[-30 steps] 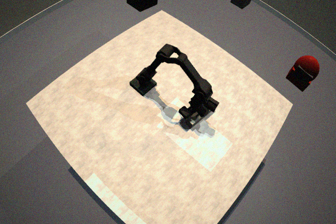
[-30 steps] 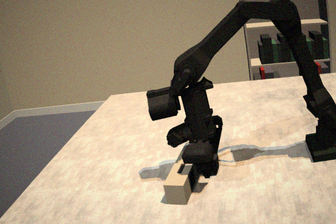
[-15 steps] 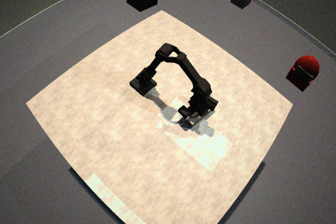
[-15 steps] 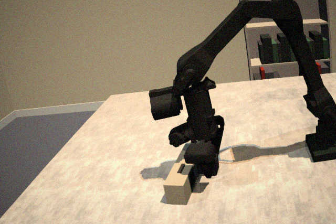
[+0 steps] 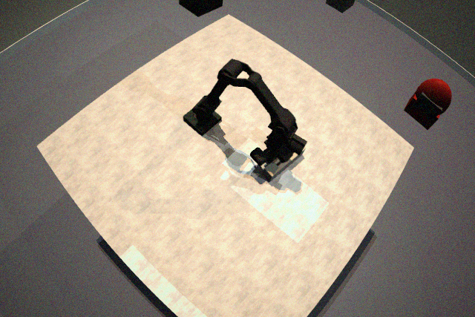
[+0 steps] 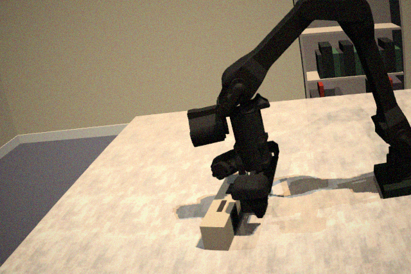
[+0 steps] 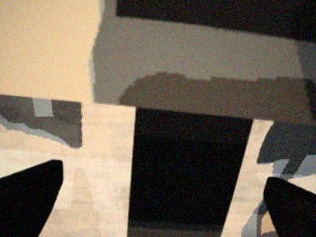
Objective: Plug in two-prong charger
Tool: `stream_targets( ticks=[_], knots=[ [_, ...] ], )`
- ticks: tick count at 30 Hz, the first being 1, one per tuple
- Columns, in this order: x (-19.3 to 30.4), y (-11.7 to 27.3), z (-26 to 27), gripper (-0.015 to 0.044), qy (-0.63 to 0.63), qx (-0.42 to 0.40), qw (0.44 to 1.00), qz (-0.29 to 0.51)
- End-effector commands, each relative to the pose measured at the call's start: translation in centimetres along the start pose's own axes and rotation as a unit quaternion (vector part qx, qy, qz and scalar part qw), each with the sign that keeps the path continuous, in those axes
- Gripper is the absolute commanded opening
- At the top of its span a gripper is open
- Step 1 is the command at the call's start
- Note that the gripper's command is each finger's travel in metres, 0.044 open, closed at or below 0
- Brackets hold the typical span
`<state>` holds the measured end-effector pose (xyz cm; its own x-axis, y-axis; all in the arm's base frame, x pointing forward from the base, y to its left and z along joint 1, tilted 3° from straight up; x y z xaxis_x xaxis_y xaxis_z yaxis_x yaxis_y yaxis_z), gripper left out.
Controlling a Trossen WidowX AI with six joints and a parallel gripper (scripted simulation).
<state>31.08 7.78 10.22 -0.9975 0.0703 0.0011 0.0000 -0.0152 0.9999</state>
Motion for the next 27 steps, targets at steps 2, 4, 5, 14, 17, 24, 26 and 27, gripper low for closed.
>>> stream_targets(
  ticks=[2, 4, 5, 14, 17, 24, 26, 27],
  knots=[
    [0.5, 0.0, 0.0, 0.044, -0.002, 0.001, 1.0, -0.001],
    [0.7, 0.0, 0.0, 0.044, -0.002, 0.001, 1.0, -0.001],
    [0.8, 0.0, 0.0, 0.044, -0.002, 0.001, 1.0, -0.001],
    [1.9, -0.1, 0.0, 0.044, -0.002, 0.001, 1.0, -0.001],
    [2.2, -0.1, 0.0, 0.044, -0.002, 0.001, 1.0, -0.001],
    [3.0, -0.2, 0.0, 0.044, -0.002, 0.001, 1.0, -0.001],
    [3.2, -0.2, 0.0, 0.044, -0.002, 0.001, 1.0, -0.001],
    [3.4, -0.2, -0.1, 0.044, -0.002, 0.001, 1.0, -0.001]
  ],
)
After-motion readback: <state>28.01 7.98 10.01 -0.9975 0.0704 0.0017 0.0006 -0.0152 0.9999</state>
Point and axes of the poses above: the point midway between the two fingers, 35 mm back from their tips, its own y axis back along the fingers, its own z axis across the jaws, x = y × z, the point moved 5 cm from there along y, back along the fingers, and after that the axes turned 2 degrees about -y, right-handed, at the moved point
